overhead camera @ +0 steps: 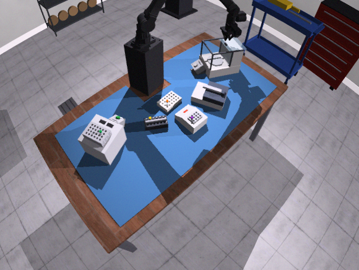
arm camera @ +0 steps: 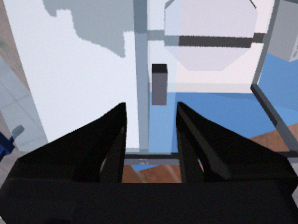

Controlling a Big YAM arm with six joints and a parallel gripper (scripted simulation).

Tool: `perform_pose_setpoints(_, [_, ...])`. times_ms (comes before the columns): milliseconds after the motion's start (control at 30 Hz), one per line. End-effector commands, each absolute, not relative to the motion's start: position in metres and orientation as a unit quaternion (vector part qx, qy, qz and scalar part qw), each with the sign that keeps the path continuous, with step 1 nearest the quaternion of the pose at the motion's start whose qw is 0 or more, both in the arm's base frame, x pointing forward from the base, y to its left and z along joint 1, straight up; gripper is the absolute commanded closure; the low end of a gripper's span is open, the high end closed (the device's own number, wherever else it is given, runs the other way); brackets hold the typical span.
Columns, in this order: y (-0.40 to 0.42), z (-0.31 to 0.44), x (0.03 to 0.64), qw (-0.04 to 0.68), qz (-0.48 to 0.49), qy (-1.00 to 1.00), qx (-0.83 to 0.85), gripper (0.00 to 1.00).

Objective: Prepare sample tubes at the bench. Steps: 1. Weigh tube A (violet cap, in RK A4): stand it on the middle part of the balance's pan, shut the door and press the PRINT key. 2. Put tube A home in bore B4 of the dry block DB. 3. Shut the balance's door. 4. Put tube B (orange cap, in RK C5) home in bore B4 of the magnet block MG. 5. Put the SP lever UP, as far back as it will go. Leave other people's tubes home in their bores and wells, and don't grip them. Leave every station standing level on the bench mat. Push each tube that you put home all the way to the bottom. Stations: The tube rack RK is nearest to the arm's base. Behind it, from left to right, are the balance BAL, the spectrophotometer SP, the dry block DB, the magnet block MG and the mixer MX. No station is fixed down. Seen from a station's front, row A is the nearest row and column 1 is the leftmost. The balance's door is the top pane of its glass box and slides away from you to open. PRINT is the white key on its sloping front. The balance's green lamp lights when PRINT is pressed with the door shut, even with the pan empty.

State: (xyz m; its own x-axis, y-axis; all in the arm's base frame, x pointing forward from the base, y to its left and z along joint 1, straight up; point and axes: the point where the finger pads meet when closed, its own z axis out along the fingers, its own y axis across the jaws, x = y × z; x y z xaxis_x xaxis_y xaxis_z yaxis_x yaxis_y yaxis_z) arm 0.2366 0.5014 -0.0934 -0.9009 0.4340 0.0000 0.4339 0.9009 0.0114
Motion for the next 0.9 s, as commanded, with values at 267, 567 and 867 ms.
perform_pose_setpoints(267, [0.496,-0.125,0.237,0.000,-0.002,0.974,0.227,0.70])
perform_pose_setpoints(567, [0.495,-0.134,0.238,0.000,-0.003,0.974,0.227,0.70])
perform_pose_setpoints(867, [0.497,-0.131,0.240,0.000,-0.001,0.974,0.226,0.70])
